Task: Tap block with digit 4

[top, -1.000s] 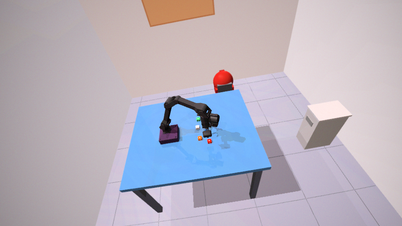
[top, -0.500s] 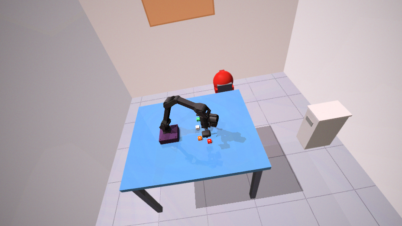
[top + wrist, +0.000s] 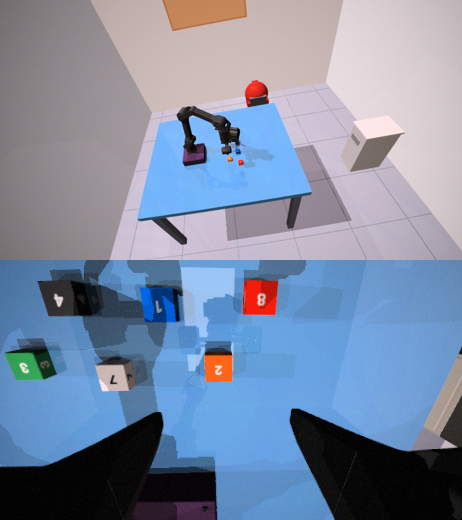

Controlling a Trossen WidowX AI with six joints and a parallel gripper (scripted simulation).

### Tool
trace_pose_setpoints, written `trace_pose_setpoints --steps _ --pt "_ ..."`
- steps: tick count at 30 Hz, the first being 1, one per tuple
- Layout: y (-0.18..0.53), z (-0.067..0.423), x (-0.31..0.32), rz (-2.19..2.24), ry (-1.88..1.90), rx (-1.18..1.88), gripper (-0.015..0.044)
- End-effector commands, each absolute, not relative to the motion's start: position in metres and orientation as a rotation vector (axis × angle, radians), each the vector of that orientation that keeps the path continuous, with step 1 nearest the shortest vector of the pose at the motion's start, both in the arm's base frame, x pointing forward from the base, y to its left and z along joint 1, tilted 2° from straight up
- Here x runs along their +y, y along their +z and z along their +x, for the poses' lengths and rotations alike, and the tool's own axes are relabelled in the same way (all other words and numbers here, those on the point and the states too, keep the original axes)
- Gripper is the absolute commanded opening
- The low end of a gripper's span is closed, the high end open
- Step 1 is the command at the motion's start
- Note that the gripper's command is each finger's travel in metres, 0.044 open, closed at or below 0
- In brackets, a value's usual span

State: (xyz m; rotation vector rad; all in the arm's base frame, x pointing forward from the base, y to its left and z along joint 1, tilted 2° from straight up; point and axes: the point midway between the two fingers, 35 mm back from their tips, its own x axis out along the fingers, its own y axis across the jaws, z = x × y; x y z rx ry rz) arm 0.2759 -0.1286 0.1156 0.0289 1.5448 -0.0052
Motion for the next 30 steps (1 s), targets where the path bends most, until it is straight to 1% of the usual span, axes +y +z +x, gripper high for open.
trace_pose_setpoints --steps 1,12,17,21,30 --pt "0.116 0.276 -0.128 0.036 -0.007 1.538 0.0400" --pt "0.116 0.276 -0.125 0.036 -0.007 1.538 0.0400" --pt "0.118 0.280 -0.066 0.040 -0.003 1.537 0.0400" --pt "0.118 0.272 -0.016 0.044 0.001 1.538 0.0400" --pt "0.118 0.270 -0.008 0.045 0.002 1.538 0.0400"
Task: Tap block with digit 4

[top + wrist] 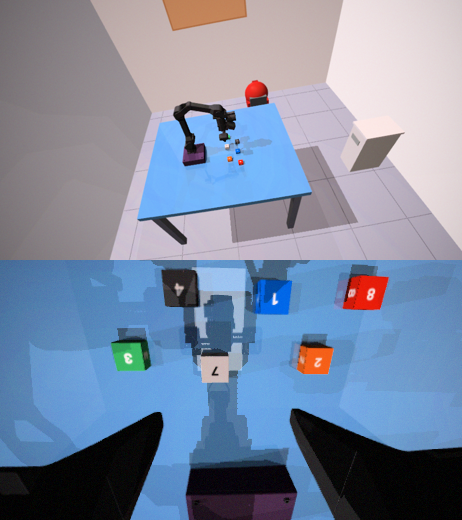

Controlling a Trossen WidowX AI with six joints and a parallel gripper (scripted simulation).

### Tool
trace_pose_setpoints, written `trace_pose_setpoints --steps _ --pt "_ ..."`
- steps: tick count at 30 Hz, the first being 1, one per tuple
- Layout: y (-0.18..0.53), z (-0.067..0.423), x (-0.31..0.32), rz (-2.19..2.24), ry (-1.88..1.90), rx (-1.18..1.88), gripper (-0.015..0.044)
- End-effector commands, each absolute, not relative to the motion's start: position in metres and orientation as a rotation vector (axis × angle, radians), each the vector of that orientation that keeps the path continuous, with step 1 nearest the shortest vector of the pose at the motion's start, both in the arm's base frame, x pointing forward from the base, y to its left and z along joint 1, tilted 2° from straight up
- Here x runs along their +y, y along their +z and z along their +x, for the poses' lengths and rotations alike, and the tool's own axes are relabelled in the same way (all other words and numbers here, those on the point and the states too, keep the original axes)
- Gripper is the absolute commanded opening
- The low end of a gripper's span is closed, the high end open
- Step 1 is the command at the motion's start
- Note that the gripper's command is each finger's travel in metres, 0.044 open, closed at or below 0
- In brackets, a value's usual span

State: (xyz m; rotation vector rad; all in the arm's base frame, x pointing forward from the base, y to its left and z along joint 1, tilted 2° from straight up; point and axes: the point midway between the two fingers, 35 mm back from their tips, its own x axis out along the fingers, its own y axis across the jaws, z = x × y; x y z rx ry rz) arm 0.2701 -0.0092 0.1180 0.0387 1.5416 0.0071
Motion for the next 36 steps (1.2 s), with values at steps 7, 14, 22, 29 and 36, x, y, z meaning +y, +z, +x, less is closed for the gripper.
trace_pose_setpoints --steps 7,14,22,29,36 --pt "0.118 0.270 -0.008 0.045 0.002 1.538 0.0400" --pt "0.119 0.277 -0.005 0.043 0.003 1.536 0.0400" --pt "0.123 0.343 0.029 0.048 0.005 1.531 0.0400" --pt "0.123 0.343 0.029 0.048 0.005 1.531 0.0400" --pt "0.123 0.343 0.029 0.048 0.005 1.531 0.0400"
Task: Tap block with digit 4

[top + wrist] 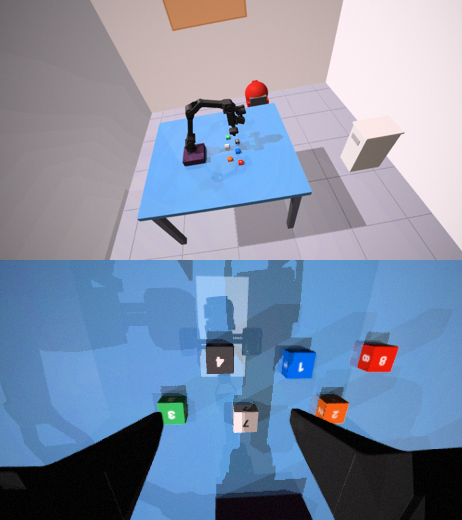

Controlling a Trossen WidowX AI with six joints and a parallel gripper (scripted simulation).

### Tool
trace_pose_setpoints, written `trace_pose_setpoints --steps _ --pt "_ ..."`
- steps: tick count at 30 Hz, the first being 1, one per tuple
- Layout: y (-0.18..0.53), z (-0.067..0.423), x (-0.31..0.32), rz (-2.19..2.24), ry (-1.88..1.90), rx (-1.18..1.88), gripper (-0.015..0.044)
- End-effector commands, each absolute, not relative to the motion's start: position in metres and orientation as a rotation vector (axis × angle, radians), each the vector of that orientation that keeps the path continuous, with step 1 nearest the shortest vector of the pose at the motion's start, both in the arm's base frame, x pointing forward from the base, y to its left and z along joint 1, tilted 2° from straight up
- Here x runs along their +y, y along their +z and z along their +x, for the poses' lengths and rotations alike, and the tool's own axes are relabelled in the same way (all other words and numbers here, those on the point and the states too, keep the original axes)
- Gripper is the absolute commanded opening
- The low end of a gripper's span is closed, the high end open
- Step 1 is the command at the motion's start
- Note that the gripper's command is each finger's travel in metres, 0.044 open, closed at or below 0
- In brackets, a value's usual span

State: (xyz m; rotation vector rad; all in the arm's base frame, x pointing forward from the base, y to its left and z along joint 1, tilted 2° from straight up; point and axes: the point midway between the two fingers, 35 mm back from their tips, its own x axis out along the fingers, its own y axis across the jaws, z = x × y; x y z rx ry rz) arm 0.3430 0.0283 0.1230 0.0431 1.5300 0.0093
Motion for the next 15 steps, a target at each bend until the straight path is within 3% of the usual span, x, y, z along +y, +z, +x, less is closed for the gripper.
trace_pose_setpoints --steps 1,5,11,15 --pt "0.123 0.343 0.029 0.048 0.005 1.531 0.0400" --pt "0.123 0.343 0.029 0.048 0.005 1.531 0.0400" --pt "0.053 0.347 0.031 0.048 0.005 1.531 0.0242" --pt "0.042 0.346 0.031 0.048 0.005 1.532 0.0137"
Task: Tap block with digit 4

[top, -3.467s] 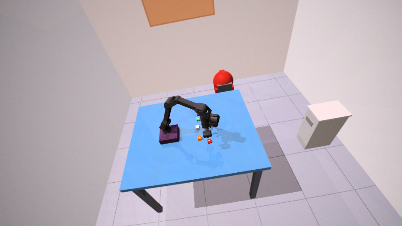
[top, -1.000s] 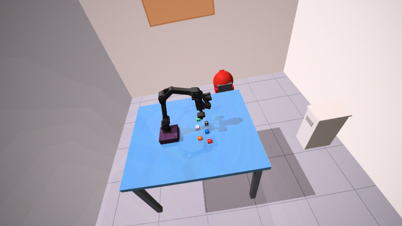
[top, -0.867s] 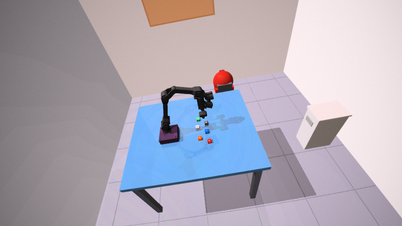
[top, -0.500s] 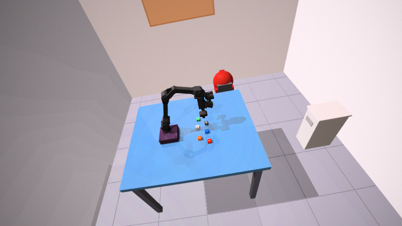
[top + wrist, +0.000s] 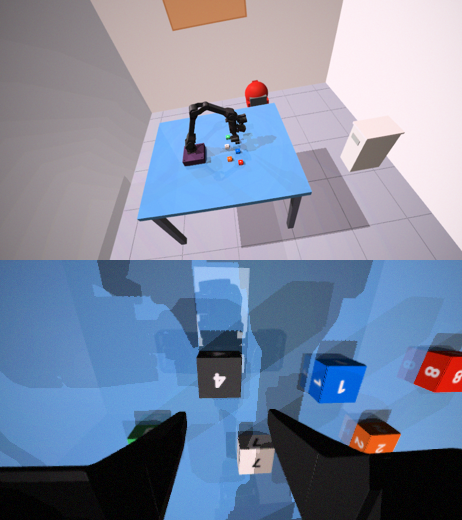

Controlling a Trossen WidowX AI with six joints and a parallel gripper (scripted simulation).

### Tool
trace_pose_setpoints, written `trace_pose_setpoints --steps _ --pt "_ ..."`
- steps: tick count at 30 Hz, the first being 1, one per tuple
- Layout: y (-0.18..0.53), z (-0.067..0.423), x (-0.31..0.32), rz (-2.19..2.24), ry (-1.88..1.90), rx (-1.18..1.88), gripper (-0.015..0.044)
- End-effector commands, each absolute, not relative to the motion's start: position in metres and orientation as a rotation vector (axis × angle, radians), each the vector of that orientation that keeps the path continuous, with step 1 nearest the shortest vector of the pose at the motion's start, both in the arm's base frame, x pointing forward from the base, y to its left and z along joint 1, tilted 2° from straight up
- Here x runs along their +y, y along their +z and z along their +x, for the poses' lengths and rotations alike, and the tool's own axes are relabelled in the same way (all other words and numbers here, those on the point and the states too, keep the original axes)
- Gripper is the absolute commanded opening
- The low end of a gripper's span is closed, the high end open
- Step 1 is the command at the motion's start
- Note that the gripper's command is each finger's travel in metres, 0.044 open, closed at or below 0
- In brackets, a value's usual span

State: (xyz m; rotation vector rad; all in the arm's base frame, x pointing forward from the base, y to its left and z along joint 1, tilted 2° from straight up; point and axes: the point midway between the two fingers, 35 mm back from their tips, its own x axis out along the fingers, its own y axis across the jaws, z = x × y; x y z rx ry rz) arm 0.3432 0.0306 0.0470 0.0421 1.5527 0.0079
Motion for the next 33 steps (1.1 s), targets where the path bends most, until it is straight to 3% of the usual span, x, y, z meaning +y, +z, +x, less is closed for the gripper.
trace_pose_setpoints --steps 1,5,33 --pt "0.042 0.346 0.031 0.048 0.005 1.532 0.0111" --pt "0.042 0.346 0.031 0.048 0.005 1.532 0.0020" --pt "0.013 0.347 0.032 0.048 0.005 1.532 0.0020"
